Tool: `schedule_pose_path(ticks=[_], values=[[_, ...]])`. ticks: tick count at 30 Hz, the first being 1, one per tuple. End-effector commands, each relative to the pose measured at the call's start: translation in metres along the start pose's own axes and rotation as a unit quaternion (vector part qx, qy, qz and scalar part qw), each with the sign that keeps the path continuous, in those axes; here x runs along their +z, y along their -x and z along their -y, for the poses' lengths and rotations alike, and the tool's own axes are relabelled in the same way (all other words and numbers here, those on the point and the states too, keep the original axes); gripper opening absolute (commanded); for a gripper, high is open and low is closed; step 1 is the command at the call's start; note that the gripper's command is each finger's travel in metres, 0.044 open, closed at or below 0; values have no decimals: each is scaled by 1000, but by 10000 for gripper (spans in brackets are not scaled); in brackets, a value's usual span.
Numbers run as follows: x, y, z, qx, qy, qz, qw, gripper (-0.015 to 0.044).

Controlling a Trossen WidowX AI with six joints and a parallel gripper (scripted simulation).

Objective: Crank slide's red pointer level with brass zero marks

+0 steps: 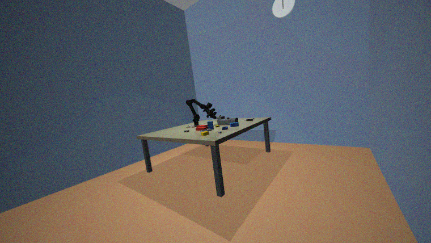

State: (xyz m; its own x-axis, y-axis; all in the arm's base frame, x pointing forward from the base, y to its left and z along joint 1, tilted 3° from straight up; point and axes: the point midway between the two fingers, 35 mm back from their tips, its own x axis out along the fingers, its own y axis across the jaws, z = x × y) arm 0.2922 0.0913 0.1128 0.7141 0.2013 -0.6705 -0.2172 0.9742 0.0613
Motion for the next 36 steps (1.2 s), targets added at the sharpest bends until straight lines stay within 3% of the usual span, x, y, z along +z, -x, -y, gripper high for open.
schedule_pose_path(ticks=[1, 36], values=[[-5, -5, 7, -11, -2, -5, 1000, 0], [-21, -21, 10, -11, -2, -6, 1000, 0]])
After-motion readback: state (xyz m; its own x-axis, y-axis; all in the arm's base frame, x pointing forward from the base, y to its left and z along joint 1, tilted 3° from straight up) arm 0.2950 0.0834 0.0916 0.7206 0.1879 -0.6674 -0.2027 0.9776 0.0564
